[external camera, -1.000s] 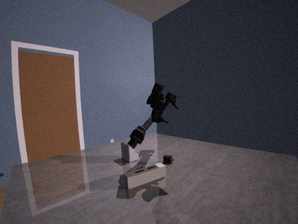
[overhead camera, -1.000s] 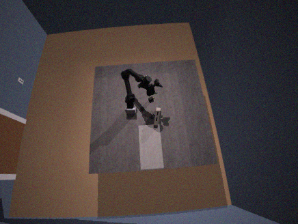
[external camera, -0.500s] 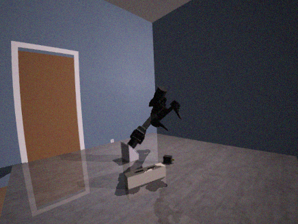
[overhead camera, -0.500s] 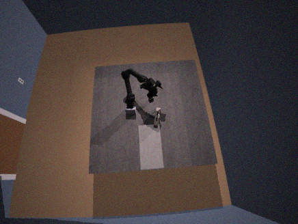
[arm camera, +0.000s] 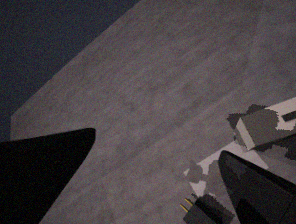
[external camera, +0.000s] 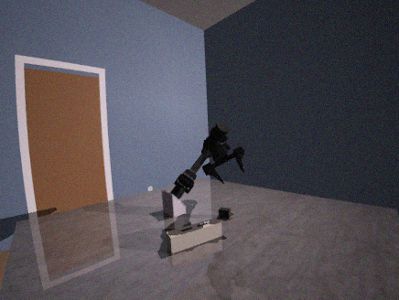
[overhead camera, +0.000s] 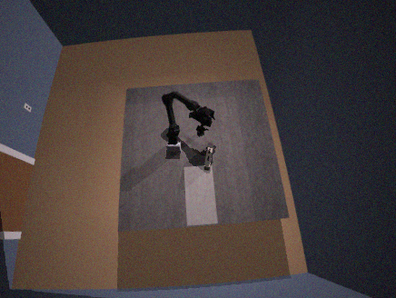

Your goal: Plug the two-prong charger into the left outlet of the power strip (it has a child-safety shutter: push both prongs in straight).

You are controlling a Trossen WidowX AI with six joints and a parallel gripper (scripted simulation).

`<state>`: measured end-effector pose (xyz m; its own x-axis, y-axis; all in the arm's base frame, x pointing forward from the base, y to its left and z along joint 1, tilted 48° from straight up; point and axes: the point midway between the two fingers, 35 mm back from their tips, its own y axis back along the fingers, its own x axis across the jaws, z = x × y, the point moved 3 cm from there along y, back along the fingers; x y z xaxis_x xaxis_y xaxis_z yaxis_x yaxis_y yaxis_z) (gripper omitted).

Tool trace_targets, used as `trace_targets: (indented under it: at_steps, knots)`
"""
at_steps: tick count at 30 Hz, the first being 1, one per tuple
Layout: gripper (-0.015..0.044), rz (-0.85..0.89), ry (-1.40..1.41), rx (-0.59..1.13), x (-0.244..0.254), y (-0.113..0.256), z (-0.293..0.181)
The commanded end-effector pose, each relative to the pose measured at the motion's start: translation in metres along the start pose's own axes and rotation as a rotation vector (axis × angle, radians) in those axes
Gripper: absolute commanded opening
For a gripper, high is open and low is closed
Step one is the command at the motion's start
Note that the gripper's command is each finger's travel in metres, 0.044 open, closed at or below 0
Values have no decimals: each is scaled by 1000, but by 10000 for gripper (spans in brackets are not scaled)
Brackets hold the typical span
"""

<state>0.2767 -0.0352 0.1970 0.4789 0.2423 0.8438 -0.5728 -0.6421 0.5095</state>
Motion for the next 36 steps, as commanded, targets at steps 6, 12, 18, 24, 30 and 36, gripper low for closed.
trace_targets:
  at_steps: [6,12,18,24,30,36]
  knots:
    - [440,-72,178,90,-8,-16,-14]
    - [440,-108,299,157,-13,-26,-24]
    - [440,-137,421,231,-18,-34,-35]
    - [440,-159,544,312,-22,-42,-47]
    - [440,-173,667,398,-27,-48,-58]
    - [440,-178,789,489,-31,-53,-70]
